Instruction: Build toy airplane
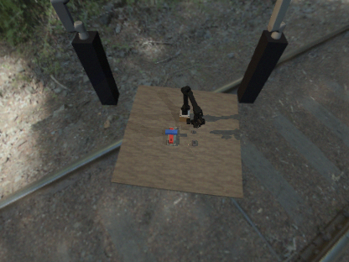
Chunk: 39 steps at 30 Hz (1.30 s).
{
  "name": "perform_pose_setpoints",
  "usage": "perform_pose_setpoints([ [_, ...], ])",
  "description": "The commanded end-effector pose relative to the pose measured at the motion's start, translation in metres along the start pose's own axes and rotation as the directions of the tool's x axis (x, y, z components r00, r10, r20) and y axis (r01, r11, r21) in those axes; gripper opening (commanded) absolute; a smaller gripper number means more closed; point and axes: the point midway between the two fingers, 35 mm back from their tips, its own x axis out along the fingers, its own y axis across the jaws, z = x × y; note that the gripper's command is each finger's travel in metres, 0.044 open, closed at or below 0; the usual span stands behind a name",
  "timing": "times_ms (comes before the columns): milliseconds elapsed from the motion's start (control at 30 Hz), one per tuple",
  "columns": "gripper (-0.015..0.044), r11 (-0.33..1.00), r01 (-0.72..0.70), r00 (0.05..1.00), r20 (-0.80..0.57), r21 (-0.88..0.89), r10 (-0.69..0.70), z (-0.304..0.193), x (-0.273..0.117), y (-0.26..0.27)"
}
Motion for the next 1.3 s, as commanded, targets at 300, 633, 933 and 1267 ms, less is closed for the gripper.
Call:
perform_pose_setpoints([
  [300, 0.0000, 1.000, -0.008, 1.000, 0.000, 0.010, 0.008, 0.021, -0.001, -0.013],
  [633, 0.0000, 1.000, -0.012, 1.000, -0.005, 0.028, 0.012, 0.037, 0.002, -0.028],
  [933, 0.0000, 0.999, -0.011, 1.000, -0.004, 0.035, 0.011, 0.052, 0.005, -0.044],
  [1267, 0.0000, 0.999, -0.003, 1.000, 0.000, 0.047, 0.003, 0.068, 0.009, -0.066],
])
